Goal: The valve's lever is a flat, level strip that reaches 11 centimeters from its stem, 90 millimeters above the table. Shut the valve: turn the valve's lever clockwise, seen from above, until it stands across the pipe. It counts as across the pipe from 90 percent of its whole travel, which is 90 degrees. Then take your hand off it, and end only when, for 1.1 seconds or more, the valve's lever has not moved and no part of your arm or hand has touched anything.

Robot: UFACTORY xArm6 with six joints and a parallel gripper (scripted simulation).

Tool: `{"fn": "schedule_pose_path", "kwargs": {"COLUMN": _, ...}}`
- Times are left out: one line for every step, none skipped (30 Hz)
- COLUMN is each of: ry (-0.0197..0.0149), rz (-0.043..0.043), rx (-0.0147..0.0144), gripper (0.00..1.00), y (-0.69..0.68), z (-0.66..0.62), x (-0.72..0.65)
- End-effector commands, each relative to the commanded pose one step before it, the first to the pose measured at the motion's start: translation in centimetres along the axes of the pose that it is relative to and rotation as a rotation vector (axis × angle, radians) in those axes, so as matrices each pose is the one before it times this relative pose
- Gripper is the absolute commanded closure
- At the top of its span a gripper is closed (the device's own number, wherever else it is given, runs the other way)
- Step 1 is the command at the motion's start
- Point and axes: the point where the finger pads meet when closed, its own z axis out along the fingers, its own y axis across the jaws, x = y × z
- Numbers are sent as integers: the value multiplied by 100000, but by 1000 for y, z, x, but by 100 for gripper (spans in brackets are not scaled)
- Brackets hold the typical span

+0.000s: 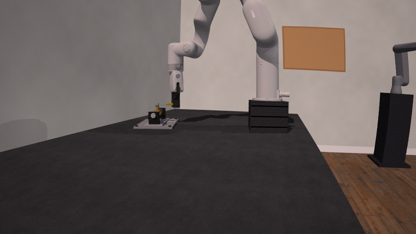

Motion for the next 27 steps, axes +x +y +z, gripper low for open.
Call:
{"fn": "schedule_pose_path", "kwargs": {"ry": 139, "rz": 4370, "rx": -54, "gripper": 100, "y": -465, "z": -149, "x": 121}}
{"fn": "schedule_pose_path", "kwargs": {"ry": 0, "rz": 443, "rx": 0, "gripper": 100, "y": -39, "z": 0, "x": -1}}
{"fn": "schedule_pose_path", "kwargs": {"ry": 0, "rz": 81, "rx": 0, "gripper": 100, "y": -7, "z": 0, "x": 0}}
{"fn": "schedule_pose_path", "kwargs": {"ry": 0, "rz": 0, "rx": 0, "gripper": 100, "y": 0, "z": 0, "x": 0}}
{"fn": "schedule_pose_path", "kwargs": {"ry": 0, "rz": 0, "rx": 0, "gripper": 100, "y": 0, "z": 0, "x": 0}}
{"fn": "schedule_pose_path", "kwargs": {"ry": 0, "rz": 81, "rx": 0, "gripper": 100, "y": -7, "z": 0, "x": 0}}
{"fn": "schedule_pose_path", "kwargs": {"ry": 0, "rz": 443, "rx": 0, "gripper": 100, "y": -39, "z": 0, "x": 1}}
{"fn": "schedule_pose_path", "kwargs": {"ry": 0, "rz": 869, "rx": 0, "gripper": 100, "y": -77, "z": 0, "x": 2}}
{"fn": "schedule_pose_path", "kwargs": {"ry": 0, "rz": 1138, "rx": 0, "gripper": 100, "y": -101, "z": 0, "x": 1}}
{"fn": "schedule_pose_path", "kwargs": {"ry": 0, "rz": 1138, "rx": 0, "gripper": 100, "y": -101, "z": 0, "x": 0}}
{"fn": "schedule_pose_path", "kwargs": {"ry": 0, "rz": 869, "rx": 0, "gripper": 100, "y": -77, "z": 0, "x": -1}}
{"fn": "schedule_pose_path", "kwargs": {"ry": 0, "rz": 443, "rx": 0, "gripper": 100, "y": -39, "z": 0, "x": -1}}
{"fn": "schedule_pose_path", "kwargs": {"ry": 0, "rz": 81, "rx": 0, "gripper": 100, "y": -7, "z": 0, "x": 0}}
{"fn": "schedule_pose_path", "kwargs": {"ry": 0, "rz": 81, "rx": 0, "gripper": 100, "y": -7, "z": 0, "x": 0}}
{"fn": "schedule_pose_path", "kwargs": {"ry": 0, "rz": 443, "rx": 0, "gripper": 100, "y": -39, "z": 0, "x": 1}}
{"fn": "schedule_pose_path", "kwargs": {"ry": 0, "rz": 869, "rx": 0, "gripper": 100, "y": -77, "z": 0, "x": 2}}
{"fn": "schedule_pose_path", "kwargs": {"ry": 0, "rz": 1138, "rx": 0, "gripper": 100, "y": -101, "z": 0, "x": 1}}
{"fn": "schedule_pose_path", "kwargs": {"ry": 0, "rz": 1138, "rx": 0, "gripper": 100, "y": -101, "z": 0, "x": 0}}
{"fn": "schedule_pose_path", "kwargs": {"ry": 0, "rz": 869, "rx": 0, "gripper": 100, "y": -77, "z": 0, "x": -1}}
{"fn": "schedule_pose_path", "kwargs": {"ry": 0, "rz": 443, "rx": 0, "gripper": 100, "y": -39, "z": 0, "x": -1}}
{"fn": "schedule_pose_path", "kwargs": {"ry": 0, "rz": 0, "rx": 0, "gripper": 100, "y": 0, "z": 0, "x": 0}}
{"fn": "schedule_pose_path", "kwargs": {"ry": 0, "rz": 0, "rx": 0, "gripper": 100, "y": 0, "z": 0, "x": 0}}
{"fn": "schedule_pose_path", "kwargs": {"ry": 0, "rz": 81, "rx": 0, "gripper": 100, "y": -7, "z": 0, "x": 0}}
{"fn": "schedule_pose_path", "kwargs": {"ry": 0, "rz": 81, "rx": 0, "gripper": 100, "y": -7, "z": 0, "x": 0}}
{"fn": "schedule_pose_path", "kwargs": {"ry": 0, "rz": 443, "rx": 0, "gripper": 100, "y": -39, "z": 0, "x": 1}}
{"fn": "schedule_pose_path", "kwargs": {"ry": 0, "rz": 869, "rx": 0, "gripper": 100, "y": -78, "z": 0, "x": 2}}
{"fn": "schedule_pose_path", "kwargs": {"ry": 0, "rz": 1138, "rx": 0, "gripper": 100, "y": -101, "z": 0, "x": 1}}
